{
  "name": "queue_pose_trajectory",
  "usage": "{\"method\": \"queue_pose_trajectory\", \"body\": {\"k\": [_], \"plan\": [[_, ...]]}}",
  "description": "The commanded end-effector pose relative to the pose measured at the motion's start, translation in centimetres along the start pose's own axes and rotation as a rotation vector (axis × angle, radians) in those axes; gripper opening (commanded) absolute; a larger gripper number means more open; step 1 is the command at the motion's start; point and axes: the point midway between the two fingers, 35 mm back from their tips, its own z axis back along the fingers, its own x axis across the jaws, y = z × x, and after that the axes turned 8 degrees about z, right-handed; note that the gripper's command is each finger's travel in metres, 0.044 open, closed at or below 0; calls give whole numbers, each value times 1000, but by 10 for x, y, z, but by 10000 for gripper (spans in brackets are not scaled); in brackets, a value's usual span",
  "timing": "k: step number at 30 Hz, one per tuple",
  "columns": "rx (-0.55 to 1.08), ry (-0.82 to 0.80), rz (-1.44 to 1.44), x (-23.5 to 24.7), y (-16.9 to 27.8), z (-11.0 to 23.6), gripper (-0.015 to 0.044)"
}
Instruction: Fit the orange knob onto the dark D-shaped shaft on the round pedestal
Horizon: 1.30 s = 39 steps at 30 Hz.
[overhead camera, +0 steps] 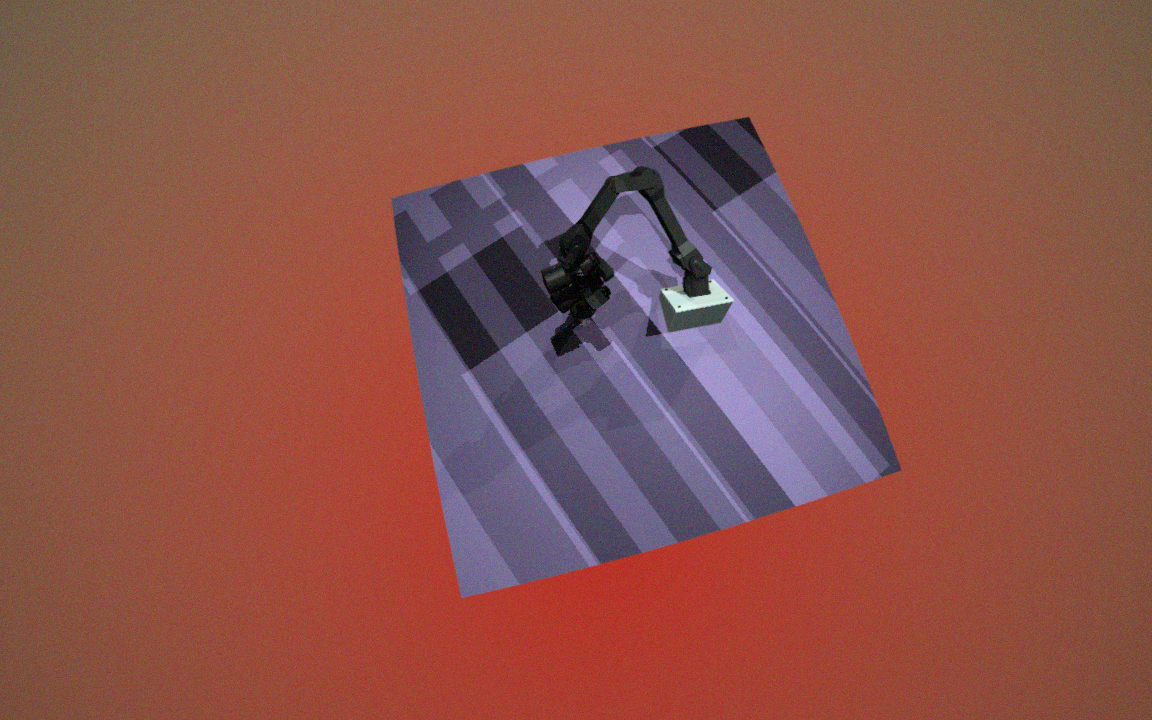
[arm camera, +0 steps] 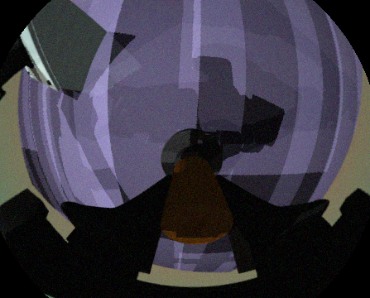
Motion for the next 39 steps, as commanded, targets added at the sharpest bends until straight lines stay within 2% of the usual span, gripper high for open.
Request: {"method": "queue_pose_trajectory", "body": {"k": [1,22,39], "plan": [[2,-1,6,0,-1,-4,0],[-1,2,-2,0,0,-9,0],[-1,2,-2,0,0,-9,440]]}}
